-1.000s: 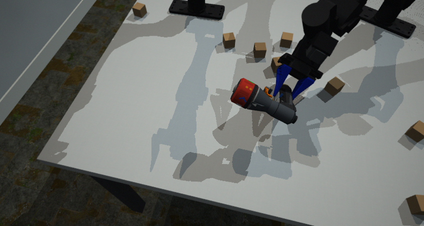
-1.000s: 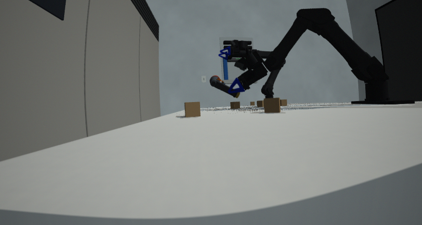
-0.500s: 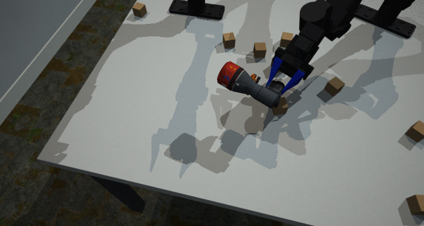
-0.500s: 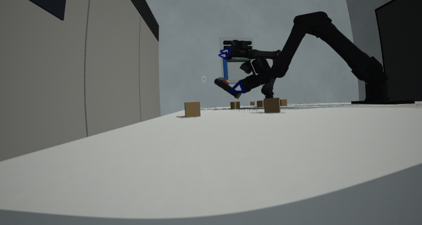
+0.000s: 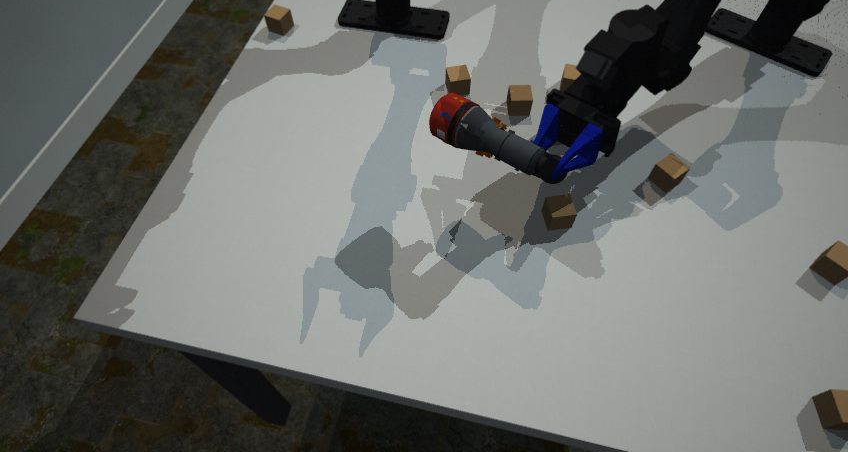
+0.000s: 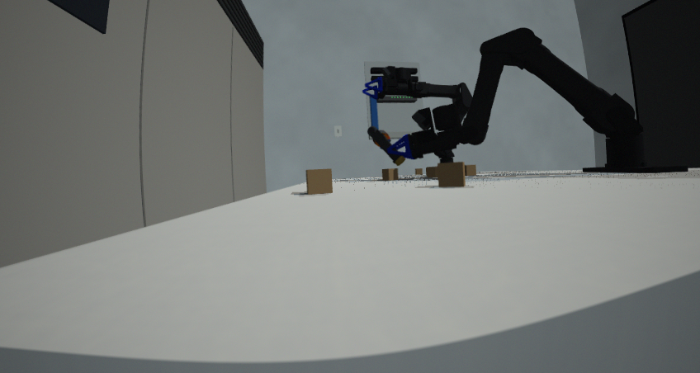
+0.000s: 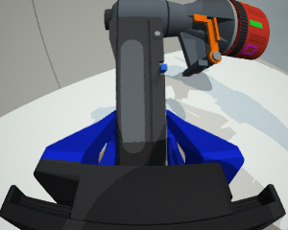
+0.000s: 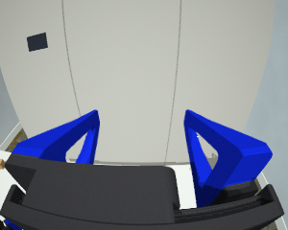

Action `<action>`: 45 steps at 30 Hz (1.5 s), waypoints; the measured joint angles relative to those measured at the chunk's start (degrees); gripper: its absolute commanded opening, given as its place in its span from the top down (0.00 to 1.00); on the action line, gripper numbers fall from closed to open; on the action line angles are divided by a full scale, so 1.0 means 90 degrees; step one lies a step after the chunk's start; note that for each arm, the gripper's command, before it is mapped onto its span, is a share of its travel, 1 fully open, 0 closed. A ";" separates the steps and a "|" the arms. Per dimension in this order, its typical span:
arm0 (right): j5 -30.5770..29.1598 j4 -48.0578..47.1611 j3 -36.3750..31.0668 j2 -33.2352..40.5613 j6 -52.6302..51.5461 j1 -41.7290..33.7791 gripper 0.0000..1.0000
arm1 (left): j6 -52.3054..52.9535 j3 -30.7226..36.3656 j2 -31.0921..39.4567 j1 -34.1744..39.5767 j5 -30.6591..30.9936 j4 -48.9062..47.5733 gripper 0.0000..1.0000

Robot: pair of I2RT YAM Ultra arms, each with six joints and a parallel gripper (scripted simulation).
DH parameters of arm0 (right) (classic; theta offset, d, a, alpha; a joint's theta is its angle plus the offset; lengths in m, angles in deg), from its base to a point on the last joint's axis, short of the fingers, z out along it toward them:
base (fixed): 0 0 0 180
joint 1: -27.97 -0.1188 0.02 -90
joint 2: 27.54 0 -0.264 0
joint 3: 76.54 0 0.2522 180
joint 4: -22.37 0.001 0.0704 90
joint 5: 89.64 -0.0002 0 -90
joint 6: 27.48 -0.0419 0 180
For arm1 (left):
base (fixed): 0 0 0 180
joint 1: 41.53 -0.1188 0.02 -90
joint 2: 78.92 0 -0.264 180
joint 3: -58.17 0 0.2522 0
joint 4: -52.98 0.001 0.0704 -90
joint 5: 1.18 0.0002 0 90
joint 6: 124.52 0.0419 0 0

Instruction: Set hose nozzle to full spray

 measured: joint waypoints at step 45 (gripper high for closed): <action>0.0000 0.0000 0.0000 0.0000 0.0000 0.0000 0.24 | -0.0005 -0.0083 -0.0163 0.0029 0.0032 -0.1013 0.64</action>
